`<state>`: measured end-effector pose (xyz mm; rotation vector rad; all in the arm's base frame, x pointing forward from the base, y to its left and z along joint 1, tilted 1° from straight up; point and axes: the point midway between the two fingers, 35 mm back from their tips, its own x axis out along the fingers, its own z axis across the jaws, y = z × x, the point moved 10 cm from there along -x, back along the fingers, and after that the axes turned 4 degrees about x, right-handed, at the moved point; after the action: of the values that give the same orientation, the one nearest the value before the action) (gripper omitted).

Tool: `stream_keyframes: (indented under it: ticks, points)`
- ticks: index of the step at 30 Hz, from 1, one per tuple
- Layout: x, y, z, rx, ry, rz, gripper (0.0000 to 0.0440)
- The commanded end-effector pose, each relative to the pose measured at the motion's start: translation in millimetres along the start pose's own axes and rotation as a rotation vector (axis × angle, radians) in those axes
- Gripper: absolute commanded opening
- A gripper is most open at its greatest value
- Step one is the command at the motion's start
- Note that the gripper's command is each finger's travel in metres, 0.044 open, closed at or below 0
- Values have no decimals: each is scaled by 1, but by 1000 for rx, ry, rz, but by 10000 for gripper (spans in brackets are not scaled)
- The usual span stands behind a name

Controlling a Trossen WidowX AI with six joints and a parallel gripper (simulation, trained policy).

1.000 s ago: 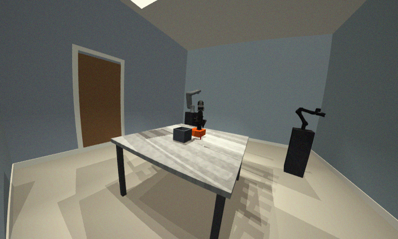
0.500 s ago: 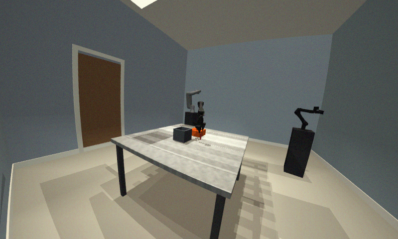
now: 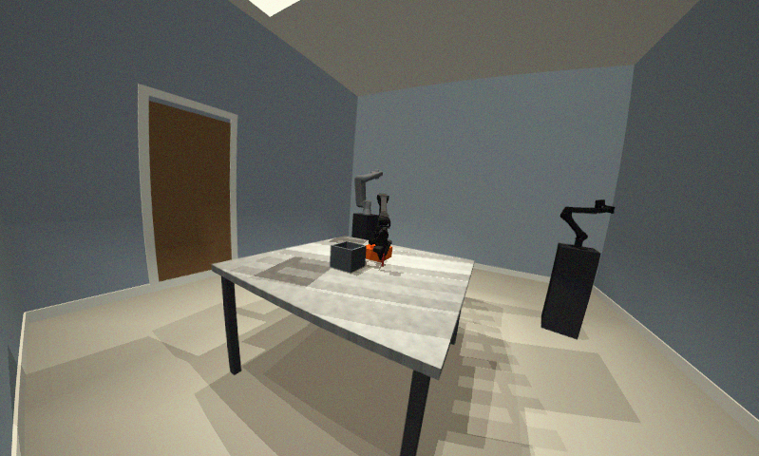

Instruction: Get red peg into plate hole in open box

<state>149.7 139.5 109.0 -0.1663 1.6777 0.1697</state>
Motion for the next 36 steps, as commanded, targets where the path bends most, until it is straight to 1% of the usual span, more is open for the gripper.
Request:
stream_keyframes:
  ticks: [1,5,13,15,17,23,28,36]
  points:
    - [12,0,0,-2,9,-13,370]
    - [21,3,4,-11,4,-7,275]
    - [33,10,12,-52,-11,11,67]
    - [34,12,14,-63,-16,16,25]
    - [32,14,18,-65,-35,30,12]
    - [24,17,20,-47,-64,55,12]
    - [13,21,24,-34,-93,83,1]
    - [-7,26,30,-19,-151,129,0]
